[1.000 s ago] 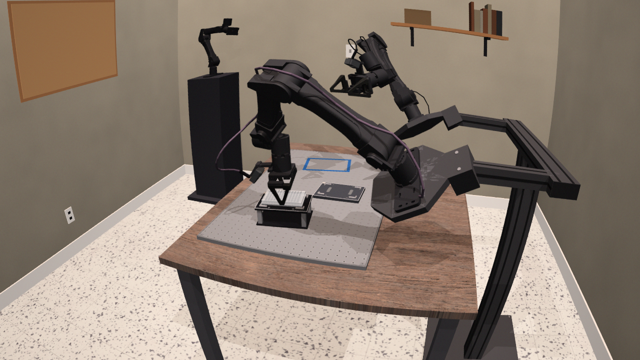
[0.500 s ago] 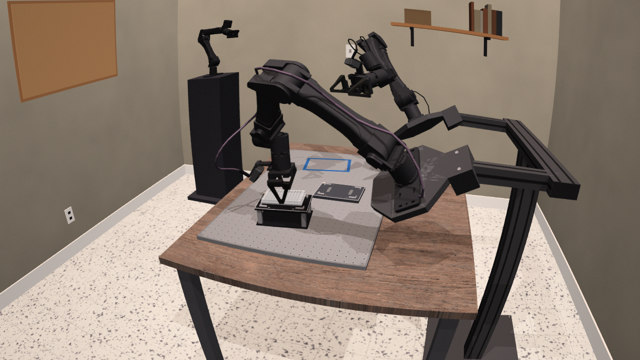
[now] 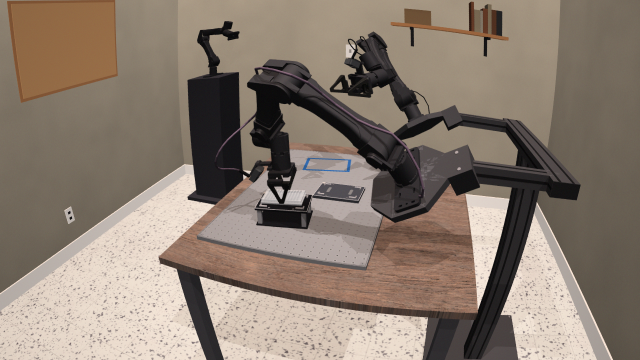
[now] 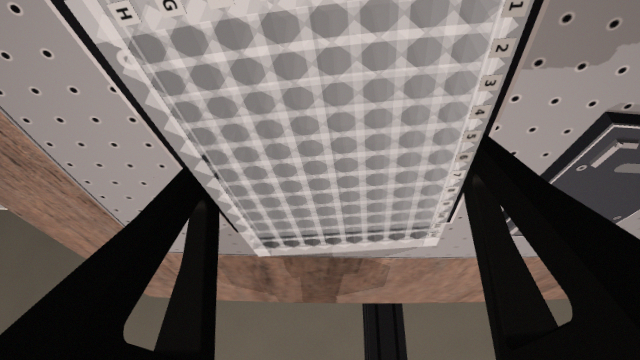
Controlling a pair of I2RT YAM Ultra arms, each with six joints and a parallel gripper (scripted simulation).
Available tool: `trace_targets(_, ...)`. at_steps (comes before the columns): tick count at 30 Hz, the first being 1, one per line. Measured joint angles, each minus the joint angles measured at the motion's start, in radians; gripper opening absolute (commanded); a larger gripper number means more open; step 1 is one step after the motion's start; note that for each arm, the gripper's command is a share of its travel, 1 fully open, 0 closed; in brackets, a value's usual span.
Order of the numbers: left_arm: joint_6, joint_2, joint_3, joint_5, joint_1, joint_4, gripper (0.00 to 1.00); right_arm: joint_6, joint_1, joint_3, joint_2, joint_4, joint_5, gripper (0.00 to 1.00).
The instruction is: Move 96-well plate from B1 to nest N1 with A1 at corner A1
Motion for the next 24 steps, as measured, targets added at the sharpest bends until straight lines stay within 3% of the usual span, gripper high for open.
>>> trace_targets(24,-0.008,-0.001,0.0,-0.007,-0.008,-0.016,0.81,0.0,0.0,0.0,0.0,0.0,0.0,1.0)
